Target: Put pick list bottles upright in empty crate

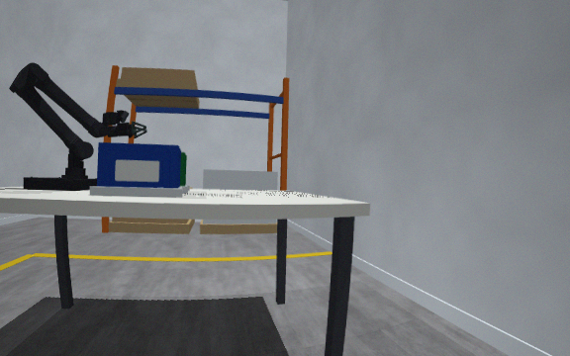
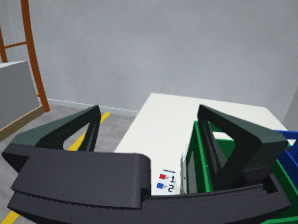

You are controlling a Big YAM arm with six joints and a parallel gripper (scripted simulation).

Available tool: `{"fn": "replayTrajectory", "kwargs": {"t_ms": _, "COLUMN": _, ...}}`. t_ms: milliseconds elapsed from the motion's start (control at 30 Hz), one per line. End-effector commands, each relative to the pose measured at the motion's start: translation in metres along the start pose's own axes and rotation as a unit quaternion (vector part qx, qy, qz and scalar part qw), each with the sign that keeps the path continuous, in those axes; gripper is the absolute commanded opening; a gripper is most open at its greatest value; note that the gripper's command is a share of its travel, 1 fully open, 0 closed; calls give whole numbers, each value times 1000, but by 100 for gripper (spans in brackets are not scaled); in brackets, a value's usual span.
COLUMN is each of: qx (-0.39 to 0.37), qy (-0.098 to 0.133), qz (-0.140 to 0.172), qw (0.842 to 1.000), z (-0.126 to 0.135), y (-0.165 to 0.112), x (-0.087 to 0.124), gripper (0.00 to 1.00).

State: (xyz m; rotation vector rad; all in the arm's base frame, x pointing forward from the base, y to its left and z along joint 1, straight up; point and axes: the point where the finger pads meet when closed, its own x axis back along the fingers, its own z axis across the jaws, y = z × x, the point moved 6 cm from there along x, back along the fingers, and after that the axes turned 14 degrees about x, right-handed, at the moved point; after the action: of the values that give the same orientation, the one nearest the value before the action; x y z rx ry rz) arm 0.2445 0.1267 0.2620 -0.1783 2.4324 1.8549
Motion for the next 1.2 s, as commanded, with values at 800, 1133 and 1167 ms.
{"fn": "replayTrajectory", "kwargs": {"t_ms": 800, "qx": 0, "qy": 0, "qz": 0, "qw": 1000, "z": 0, "y": 0, "x": 0, "gripper": 61}}
{"fn": "replayTrajectory", "kwargs": {"t_ms": 1133, "qx": 0, "qy": 0, "qz": 0, "qw": 1000, "z": 0, "y": 0, "x": 0, "gripper": 61}}
{"fn": "replayTrajectory", "kwargs": {"t_ms": 1167, "qx": 0, "qy": 0, "qz": 0, "qw": 1000, "z": 0, "y": 0, "x": 0, "gripper": 61}}
